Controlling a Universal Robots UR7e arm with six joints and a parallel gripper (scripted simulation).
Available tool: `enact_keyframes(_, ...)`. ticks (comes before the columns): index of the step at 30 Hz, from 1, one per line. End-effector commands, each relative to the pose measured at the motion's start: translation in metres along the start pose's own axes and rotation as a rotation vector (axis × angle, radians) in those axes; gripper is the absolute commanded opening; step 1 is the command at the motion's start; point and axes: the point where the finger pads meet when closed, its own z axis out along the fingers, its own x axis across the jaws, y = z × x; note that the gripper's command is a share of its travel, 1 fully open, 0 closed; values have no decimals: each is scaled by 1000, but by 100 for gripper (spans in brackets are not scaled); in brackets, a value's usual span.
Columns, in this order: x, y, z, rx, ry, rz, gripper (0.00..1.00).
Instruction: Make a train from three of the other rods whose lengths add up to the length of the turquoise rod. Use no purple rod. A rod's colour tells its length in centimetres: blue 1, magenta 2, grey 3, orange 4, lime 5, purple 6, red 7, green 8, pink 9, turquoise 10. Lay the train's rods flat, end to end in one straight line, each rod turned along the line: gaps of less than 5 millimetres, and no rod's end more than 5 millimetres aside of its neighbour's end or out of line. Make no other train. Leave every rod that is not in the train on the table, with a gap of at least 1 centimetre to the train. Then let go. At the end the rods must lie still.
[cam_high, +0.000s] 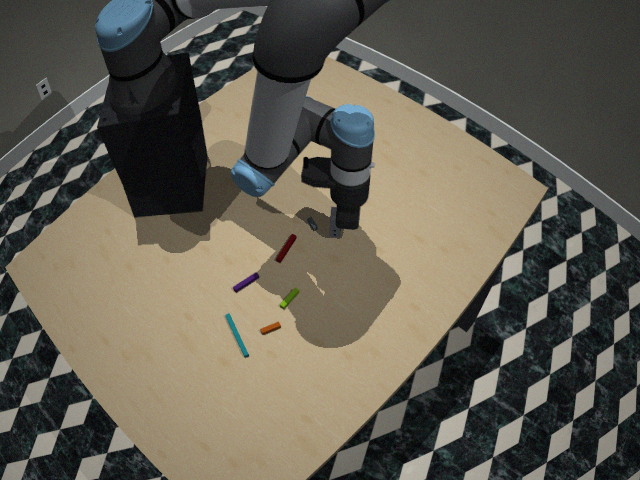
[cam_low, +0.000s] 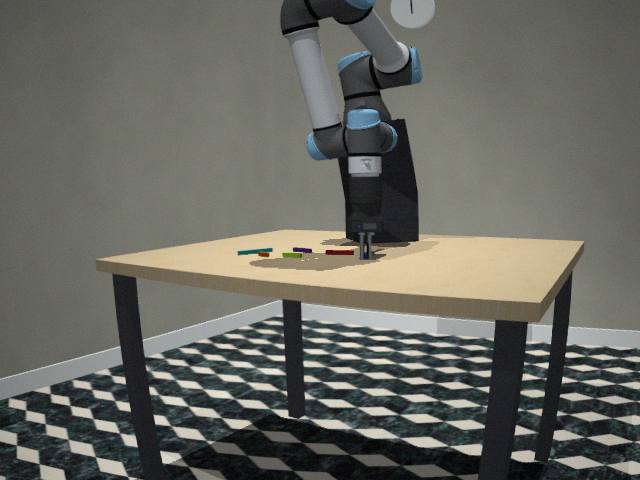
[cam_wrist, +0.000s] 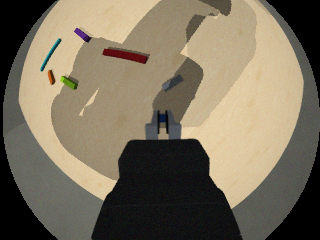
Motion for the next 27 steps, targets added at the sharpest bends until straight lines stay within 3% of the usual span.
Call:
enact_keyframes(1, -1, 1, 0, -3, 0, 0, 24)
enact_keyframes(19, -1, 1, 0, -3, 0, 0, 24)
enact_keyframes(20, -1, 1, 0, -3, 0, 0, 30)
enact_keyframes(24, -1, 1, 0, -3, 0, 0, 30)
enact_keyframes(25, -1, 1, 0, -3, 0, 0, 36)
enact_keyframes(27, -1, 1, 0, -3, 0, 0, 36)
